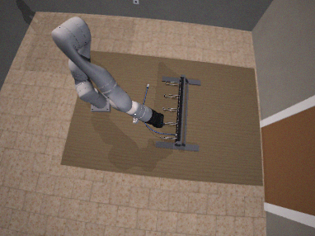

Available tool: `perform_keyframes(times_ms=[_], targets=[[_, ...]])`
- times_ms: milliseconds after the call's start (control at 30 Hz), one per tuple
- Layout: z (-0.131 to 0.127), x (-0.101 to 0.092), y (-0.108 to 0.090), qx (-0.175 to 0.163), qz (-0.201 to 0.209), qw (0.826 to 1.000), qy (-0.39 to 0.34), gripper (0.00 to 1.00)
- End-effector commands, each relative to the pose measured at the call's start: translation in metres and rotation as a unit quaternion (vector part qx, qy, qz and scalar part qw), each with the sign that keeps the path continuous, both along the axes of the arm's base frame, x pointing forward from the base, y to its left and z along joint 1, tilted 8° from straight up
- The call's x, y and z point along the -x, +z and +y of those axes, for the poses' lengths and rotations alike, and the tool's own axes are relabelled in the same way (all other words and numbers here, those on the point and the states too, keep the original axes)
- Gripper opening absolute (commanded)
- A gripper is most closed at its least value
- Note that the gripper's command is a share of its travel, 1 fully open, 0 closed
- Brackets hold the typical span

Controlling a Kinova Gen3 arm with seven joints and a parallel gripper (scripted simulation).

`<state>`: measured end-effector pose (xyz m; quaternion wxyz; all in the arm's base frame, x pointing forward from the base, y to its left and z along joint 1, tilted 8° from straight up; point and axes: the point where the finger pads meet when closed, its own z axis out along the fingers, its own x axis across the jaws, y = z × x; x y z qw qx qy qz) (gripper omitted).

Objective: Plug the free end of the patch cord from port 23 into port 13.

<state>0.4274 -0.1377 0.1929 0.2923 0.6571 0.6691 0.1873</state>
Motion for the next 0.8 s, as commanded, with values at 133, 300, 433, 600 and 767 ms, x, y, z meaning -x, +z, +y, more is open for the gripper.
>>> perform_keyframes(times_ms=[133, 300, 433, 600, 767], targets=[[0.007, 0.004, 0.014, -0.005, -0.009, 1.0, 0.006, 0.0], [0.008, 0.008, 0.019, -0.005, -0.009, 1.0, 0.006, 0.0], [0.008, 0.01, 0.021, -0.005, -0.009, 1.0, 0.006, 0.0], [0.009, 0.013, 0.025, -0.005, -0.009, 1.0, 0.006, 0.0], [0.01, 0.016, 0.028, -0.005, -0.009, 1.0, 0.006, 0.0]])
